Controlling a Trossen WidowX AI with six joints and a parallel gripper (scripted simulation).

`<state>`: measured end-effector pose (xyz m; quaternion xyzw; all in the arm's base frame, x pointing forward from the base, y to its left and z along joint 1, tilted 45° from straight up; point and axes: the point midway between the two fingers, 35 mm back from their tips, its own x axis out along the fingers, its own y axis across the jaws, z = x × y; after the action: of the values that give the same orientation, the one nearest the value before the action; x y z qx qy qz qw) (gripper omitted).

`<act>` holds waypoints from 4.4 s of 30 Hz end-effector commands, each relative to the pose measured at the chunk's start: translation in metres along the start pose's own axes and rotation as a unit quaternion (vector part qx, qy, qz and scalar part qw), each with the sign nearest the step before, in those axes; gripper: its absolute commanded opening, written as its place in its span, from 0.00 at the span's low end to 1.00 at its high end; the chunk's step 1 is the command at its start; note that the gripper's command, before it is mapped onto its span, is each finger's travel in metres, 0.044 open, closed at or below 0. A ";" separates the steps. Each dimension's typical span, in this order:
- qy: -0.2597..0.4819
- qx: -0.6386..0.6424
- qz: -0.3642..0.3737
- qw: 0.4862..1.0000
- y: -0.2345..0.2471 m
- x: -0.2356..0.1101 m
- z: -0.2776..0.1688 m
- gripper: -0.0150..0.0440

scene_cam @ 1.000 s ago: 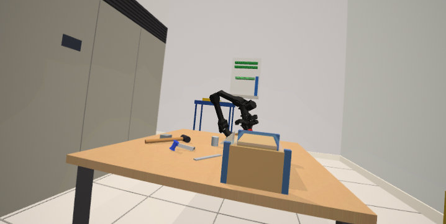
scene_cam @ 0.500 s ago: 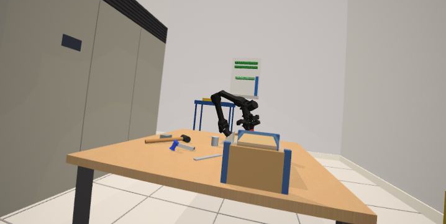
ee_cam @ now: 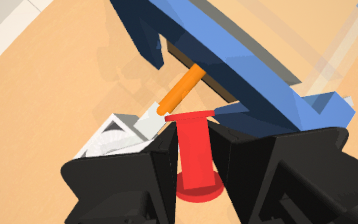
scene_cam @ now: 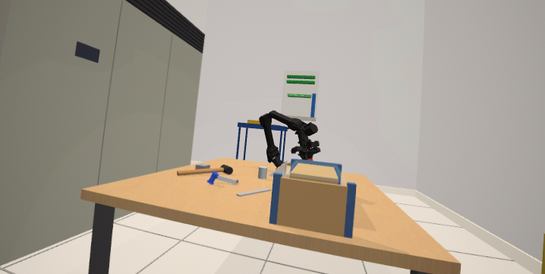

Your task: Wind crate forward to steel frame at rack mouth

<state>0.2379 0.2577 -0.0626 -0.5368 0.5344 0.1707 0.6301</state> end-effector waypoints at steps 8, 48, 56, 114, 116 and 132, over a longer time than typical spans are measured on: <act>-0.004 0.002 0.004 1.000 0.007 0.006 0.014 0.25; -0.005 0.003 0.004 1.000 0.031 0.019 0.044 0.25; -0.005 0.003 0.005 1.000 0.038 0.021 0.049 0.25; -0.007 0.003 0.006 1.000 0.094 0.028 0.068 0.25; -0.007 0.003 0.006 1.000 0.097 0.028 0.068 0.25; -0.007 0.003 0.007 1.000 0.114 0.027 0.067 0.25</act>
<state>0.2156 0.3401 -0.1416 -0.5305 0.5240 0.1566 0.6476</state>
